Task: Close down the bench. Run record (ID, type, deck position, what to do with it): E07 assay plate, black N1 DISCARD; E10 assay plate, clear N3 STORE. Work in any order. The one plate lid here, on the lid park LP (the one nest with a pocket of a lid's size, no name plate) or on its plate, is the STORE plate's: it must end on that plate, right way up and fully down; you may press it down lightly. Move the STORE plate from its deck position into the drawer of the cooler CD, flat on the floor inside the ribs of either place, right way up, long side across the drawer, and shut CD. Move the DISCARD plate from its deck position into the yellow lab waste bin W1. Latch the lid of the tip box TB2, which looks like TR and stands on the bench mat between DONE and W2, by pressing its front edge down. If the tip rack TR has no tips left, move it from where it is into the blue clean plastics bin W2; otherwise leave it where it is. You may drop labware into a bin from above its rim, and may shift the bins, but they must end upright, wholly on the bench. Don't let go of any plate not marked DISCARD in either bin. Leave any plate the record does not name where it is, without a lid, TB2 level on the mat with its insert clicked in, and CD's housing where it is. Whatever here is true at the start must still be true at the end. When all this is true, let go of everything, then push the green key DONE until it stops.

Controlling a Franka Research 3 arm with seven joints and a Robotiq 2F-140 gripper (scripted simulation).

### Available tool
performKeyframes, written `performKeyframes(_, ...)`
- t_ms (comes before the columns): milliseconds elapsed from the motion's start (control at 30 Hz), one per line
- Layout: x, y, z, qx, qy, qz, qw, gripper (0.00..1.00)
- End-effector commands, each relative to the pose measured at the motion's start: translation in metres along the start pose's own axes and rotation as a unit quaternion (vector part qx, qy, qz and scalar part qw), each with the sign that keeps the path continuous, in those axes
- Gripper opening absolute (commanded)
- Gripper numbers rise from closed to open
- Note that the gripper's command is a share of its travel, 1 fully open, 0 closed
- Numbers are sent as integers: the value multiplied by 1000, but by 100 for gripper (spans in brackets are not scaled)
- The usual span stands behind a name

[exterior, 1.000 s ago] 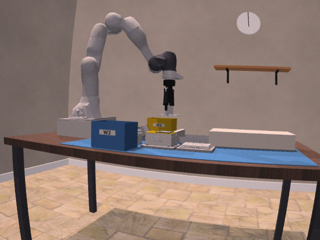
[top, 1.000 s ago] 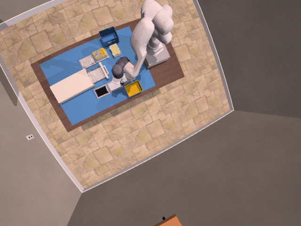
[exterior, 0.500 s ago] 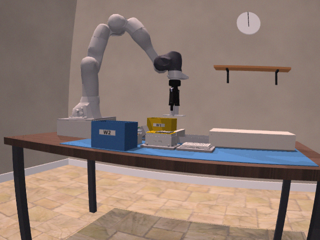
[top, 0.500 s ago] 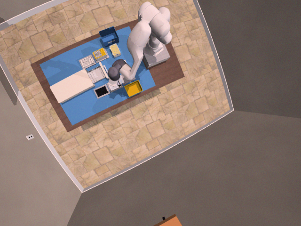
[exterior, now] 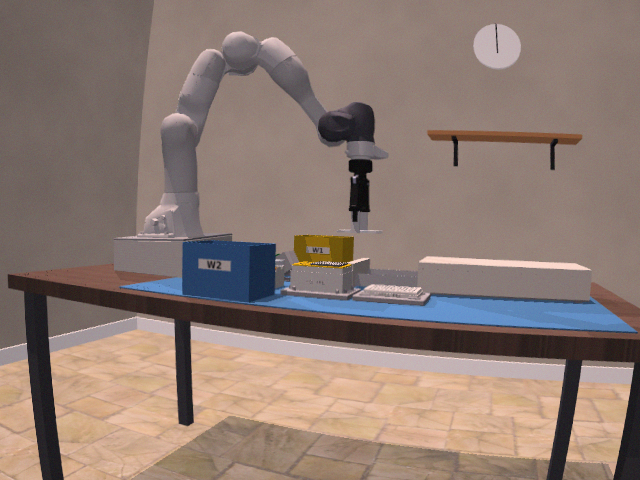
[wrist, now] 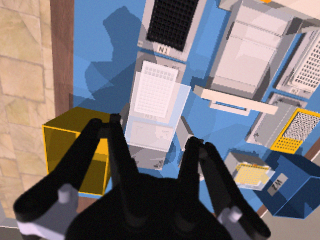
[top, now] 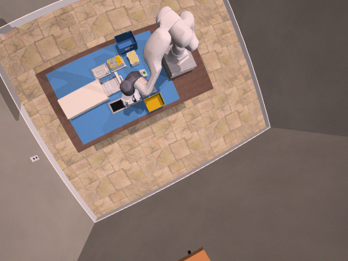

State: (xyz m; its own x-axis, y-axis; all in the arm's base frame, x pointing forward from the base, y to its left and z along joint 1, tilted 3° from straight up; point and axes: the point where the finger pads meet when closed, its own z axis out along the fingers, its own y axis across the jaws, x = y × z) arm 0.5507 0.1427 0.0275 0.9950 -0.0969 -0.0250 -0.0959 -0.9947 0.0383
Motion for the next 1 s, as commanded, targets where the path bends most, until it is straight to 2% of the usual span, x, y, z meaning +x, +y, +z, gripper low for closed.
performKeyframes(0,6,0,1,-1,-5,-5,1000,0)
performKeyframes(267,22,-2,1,-1,-5,-5,1000,0)
performKeyframes(567,21,-2,1,-1,-5,-5,1000,0)
performKeyframes(967,19,-2,14,-1,-5,-5,1000,0)
